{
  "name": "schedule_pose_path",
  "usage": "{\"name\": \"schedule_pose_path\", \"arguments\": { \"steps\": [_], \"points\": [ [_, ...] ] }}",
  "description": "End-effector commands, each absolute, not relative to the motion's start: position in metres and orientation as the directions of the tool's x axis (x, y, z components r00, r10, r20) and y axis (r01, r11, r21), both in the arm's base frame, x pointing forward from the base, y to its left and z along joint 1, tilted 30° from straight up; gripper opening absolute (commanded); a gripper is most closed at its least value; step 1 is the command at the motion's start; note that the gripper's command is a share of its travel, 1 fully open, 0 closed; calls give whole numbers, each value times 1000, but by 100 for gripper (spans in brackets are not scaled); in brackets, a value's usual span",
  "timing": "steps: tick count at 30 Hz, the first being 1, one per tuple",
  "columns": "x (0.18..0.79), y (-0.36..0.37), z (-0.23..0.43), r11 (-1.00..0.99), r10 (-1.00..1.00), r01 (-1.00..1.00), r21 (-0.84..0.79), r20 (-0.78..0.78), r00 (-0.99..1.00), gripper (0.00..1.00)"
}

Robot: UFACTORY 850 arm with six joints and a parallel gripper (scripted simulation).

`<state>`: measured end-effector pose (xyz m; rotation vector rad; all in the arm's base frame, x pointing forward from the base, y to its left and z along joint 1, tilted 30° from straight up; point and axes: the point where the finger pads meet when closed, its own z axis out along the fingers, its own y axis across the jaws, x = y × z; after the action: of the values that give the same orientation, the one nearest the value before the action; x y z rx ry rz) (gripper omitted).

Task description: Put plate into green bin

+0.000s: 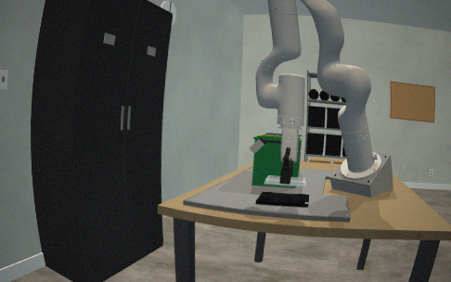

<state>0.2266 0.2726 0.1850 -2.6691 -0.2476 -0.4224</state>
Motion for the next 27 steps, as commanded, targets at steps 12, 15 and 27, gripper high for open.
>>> {"name": "schedule_pose_path", "arguments": {
  "steps": [12, 15, 27],
  "points": [
    [221, 262, 206, -893, 109, 236, -384, 324, 940, 0],
    [219, 260, 211, -893, 109, 236, -384, 324, 940, 0],
    [215, 253, 225, -893, 109, 236, -384, 325, 940, 0]
  ]
}}
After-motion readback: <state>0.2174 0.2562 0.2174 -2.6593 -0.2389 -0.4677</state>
